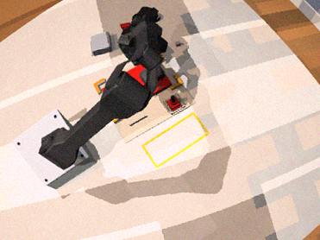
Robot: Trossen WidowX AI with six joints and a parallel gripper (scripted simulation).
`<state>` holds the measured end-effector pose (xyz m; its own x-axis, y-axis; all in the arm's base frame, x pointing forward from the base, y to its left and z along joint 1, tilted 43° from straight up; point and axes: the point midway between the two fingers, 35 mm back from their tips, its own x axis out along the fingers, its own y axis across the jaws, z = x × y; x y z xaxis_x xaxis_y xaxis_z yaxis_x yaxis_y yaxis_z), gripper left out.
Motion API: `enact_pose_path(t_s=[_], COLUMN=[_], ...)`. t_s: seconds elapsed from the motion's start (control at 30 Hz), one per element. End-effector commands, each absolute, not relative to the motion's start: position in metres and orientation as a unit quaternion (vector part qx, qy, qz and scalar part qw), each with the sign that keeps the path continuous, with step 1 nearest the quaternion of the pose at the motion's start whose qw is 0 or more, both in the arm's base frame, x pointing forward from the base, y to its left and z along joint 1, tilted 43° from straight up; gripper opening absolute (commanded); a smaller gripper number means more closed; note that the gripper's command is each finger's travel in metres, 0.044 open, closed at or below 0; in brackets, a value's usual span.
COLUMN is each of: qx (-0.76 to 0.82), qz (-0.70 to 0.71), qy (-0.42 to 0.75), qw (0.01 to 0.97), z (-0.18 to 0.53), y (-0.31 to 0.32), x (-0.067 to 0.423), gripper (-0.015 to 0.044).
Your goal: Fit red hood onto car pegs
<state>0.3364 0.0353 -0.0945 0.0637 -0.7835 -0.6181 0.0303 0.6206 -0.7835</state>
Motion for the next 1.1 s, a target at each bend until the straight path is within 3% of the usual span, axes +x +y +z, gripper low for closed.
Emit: enact_pose_path(t_s=[0.0, 1.07], qx=[-0.311, -0.311], qz=[-0.308, -0.308], qy=[0.609, 0.609], qw=[0.662, 0.662], z=[-0.095, -0.105], y=[0.034, 0.025], x=[0.337, 0.338], gripper=[0.0000, 0.0000])
